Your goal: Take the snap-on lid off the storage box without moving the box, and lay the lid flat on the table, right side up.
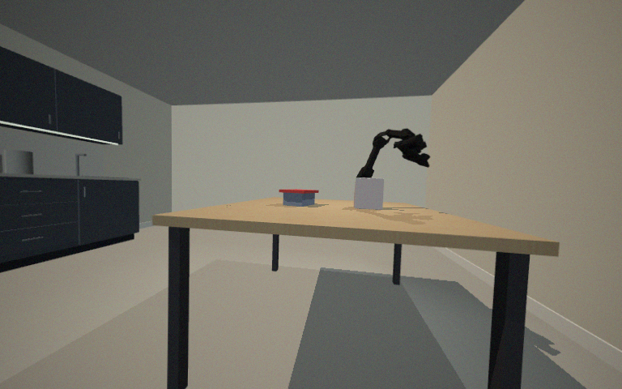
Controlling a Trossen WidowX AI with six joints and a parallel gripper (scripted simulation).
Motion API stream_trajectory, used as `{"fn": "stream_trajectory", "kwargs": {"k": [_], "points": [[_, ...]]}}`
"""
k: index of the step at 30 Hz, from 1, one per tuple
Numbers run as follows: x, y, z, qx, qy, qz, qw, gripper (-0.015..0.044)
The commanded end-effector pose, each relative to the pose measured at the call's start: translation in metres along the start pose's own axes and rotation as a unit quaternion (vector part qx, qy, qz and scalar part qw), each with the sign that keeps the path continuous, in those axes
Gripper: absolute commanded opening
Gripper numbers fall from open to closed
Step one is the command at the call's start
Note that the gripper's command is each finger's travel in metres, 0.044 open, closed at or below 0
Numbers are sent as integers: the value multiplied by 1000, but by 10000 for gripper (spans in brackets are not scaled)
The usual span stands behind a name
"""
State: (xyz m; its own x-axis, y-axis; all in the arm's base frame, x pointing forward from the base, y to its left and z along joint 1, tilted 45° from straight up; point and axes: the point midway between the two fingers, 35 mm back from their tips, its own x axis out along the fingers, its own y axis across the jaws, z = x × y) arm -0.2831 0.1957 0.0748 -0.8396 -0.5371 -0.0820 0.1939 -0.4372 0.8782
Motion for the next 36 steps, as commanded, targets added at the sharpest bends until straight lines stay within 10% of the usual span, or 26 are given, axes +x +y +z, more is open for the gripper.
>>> {"fn": "stream_trajectory", "kwargs": {"k": [1,7,22,36], "points": [[-2,-1,-1,5,2,-4,1000,374],[-59,-38,-37,162,39,-144,976,235],[-205,-90,-127,507,-74,-455,728,235],[-337,-66,-235,678,-346,-595,260,235]]}}
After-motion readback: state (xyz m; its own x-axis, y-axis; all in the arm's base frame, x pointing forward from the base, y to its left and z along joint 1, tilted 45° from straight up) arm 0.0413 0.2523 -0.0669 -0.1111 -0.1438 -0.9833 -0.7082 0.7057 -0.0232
